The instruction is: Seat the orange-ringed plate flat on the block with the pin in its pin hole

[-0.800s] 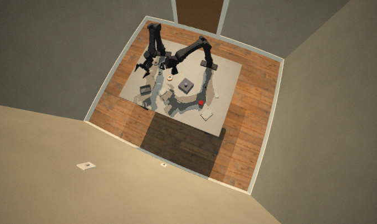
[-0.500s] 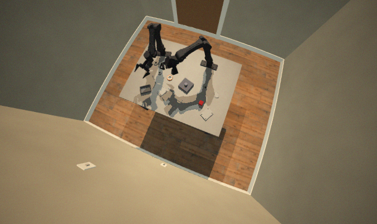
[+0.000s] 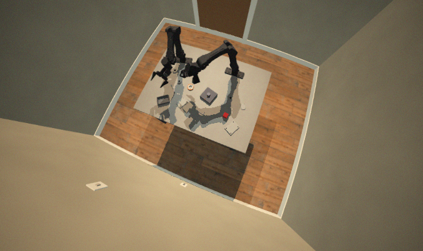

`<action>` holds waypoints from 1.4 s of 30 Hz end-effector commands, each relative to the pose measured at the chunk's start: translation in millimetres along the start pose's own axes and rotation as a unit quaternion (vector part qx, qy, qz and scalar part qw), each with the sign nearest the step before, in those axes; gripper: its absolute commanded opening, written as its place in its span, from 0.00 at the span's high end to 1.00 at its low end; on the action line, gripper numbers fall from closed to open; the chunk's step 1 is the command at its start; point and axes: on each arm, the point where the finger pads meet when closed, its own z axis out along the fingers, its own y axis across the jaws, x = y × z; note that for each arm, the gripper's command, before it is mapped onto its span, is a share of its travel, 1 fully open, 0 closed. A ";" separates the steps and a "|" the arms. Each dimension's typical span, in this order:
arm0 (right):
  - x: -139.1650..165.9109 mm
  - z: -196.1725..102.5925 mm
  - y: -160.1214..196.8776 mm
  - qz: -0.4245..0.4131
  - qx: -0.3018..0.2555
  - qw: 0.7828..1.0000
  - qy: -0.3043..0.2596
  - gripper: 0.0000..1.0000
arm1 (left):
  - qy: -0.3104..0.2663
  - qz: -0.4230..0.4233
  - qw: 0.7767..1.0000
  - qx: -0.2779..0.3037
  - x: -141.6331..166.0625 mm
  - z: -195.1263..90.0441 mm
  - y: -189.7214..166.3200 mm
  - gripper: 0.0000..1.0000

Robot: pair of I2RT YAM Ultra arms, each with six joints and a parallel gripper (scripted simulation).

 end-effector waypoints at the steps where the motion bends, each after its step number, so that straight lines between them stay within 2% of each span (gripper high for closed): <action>1: -13.3 -2.0 -14.4 0.015 0.017 1.000 -0.017 0.00 | 0.003 0.007 1.000 0.009 5.6 -6.8 -5.6 0.20; 11: -8.2 -1.0 -8.7 0.009 0.011 1.000 -0.011 0.00 | 0.002 0.005 1.000 0.007 3.9 -4.6 -4.1 0.20; 12: -35.2 -7.1 -28.9 0.036 0.025 0.998 -0.046 0.00 | -0.012 -0.005 1.000 0.003 -9.1 0.3 -9.0 0.20; 15: -39.9 -8.9 -22.0 0.064 -0.003 0.997 -0.049 0.00 | -0.025 -0.015 0.999 -0.025 -12.3 7.2 4.2 0.20; 18: -47.8 -14.8 -25.5 0.110 -0.026 0.992 -0.059 0.00 | -0.051 -0.038 0.997 -0.052 -31.2 11.7 11.1 0.20; 25: -91.6 -49.5 -45.4 0.256 -0.107 0.956 -0.096 0.00 | -0.126 -0.090 0.975 -0.158 -70.9 31.5 47.3 0.20; 27: -91.6 -49.5 -45.4 0.256 -0.107 0.956 -0.096 0.00 | -0.126 -0.090 0.975 -0.158 -70.9 31.5 47.3 0.20; 29: -108.2 -65.7 -45.9 0.307 -0.147 0.934 -0.110 0.00 | -0.139 -0.097 0.967 -0.189 -74.5 38.4 58.3 0.20; 31: -114.4 -77.4 -56.7 0.346 -0.165 0.917 -0.112 0.00 | -0.160 -0.114 0.958 -0.211 -90.9 38.5 64.5 0.20; 35: -128.5 -98.5 -72.2 0.388 -0.187 0.894 -0.124 0.00 | -0.182 -0.125 0.945 -0.243 -103.5 45.5 74.8 0.20; 39: -139.7 -112.7 -86.4 0.405 -0.192 0.883 -0.141 0.00 | -0.190 -0.131 0.939 -0.256 -111.3 50.9 78.8 0.20; 42: -138.4 -107.1 -84.5 0.396 -0.187 0.888 -0.138 0.00 | -0.184 -0.126 0.944 -0.243 -107.6 50.2 70.8 0.20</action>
